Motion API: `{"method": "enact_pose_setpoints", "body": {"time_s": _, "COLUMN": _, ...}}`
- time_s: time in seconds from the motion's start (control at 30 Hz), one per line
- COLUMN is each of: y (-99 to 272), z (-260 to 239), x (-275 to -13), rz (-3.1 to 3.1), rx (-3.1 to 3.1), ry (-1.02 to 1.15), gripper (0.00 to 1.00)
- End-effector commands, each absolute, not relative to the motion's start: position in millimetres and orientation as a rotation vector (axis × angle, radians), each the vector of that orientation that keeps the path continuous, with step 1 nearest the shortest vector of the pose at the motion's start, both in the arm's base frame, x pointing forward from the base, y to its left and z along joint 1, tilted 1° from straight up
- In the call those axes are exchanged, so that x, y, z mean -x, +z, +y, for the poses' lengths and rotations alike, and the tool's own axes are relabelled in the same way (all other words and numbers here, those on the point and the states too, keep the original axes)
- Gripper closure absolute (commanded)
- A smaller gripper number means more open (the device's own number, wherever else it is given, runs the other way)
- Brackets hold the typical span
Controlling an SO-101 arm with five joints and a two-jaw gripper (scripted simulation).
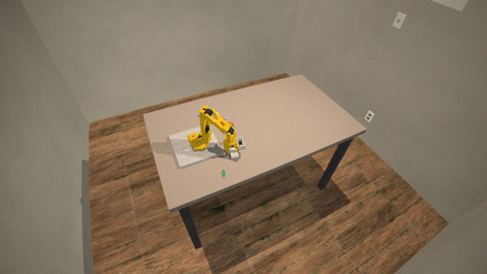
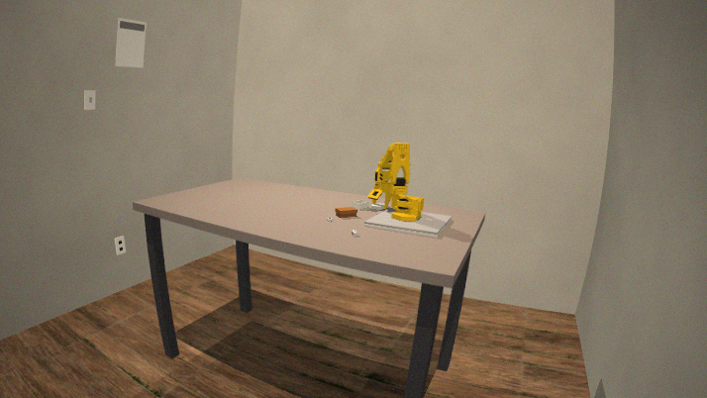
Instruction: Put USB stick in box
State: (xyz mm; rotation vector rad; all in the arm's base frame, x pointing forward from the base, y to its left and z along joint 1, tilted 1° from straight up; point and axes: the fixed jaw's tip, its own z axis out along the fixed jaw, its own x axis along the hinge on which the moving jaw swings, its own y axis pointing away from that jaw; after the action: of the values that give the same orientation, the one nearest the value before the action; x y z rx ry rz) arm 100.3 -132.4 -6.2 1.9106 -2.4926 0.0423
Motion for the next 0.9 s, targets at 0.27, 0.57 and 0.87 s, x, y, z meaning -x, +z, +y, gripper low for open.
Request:
{"method": "enact_pose_setpoints", "body": {"time_s": 0.27, "y": -6.9, "z": -131.5, "x": -98.8, "rz": -2.492, "rx": -1.913, "ry": 0.023, "gripper": 0.71}}
{"method": "enact_pose_setpoints", "body": {"time_s": 0.57, "y": -6.9, "z": -131.5, "x": -98.8, "rz": -2.492, "rx": -1.913, "ry": 0.023, "gripper": 0.74}}
{"method": "enact_pose_setpoints", "body": {"time_s": 0.87, "y": -6.9, "z": -131.5, "x": -98.8, "rz": -2.492, "rx": -1.913, "ry": 0.023, "gripper": 0.77}}
